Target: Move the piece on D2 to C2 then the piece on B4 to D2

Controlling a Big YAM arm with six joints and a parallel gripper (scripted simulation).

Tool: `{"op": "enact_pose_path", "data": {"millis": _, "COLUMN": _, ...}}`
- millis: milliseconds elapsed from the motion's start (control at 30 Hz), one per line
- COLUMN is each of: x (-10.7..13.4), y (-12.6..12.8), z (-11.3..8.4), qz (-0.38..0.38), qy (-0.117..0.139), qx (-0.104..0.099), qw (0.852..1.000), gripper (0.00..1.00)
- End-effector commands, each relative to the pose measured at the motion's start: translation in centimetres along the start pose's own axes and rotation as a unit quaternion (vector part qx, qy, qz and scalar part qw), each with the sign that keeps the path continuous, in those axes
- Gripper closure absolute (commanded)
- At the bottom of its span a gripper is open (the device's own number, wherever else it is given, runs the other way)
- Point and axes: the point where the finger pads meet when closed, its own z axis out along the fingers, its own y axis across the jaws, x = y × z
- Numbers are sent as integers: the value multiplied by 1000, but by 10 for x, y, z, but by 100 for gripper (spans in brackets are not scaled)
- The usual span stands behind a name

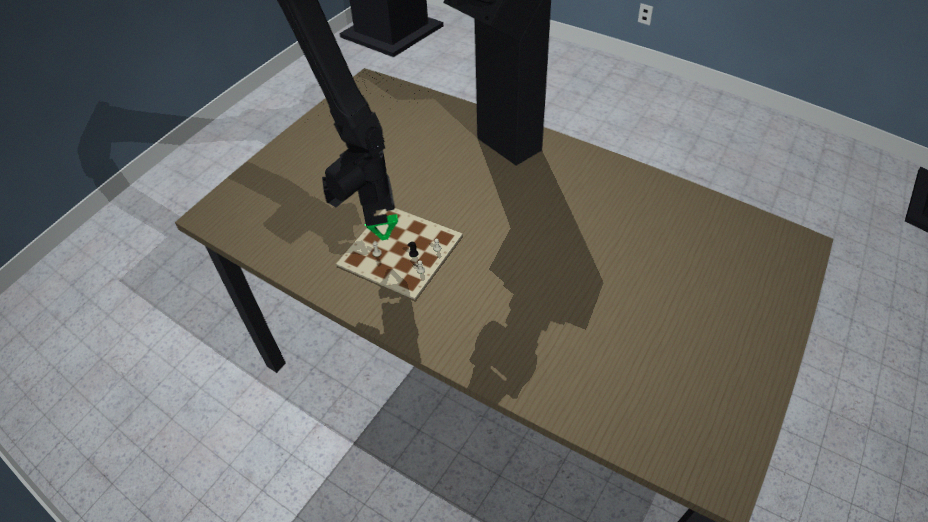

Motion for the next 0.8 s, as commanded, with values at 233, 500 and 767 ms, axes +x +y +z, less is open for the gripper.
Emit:
{"op": "enact_pose_path", "data": {"millis": 233, "x": -34, "y": -8, "z": -11, "qz": -246, "qy": -9, "qx": -3, "qw": 969, "gripper": 0}}
{"op": "enact_pose_path", "data": {"millis": 500, "x": -26, "y": -8, "z": -4, "qz": -355, "qy": -4, "qx": -8, "qw": 935, "gripper": 65}}
{"op": "enact_pose_path", "data": {"millis": 767, "x": -26, "y": -8, "z": -4, "qz": -355, "qy": -4, "qx": -7, "qw": 935, "gripper": 65}}
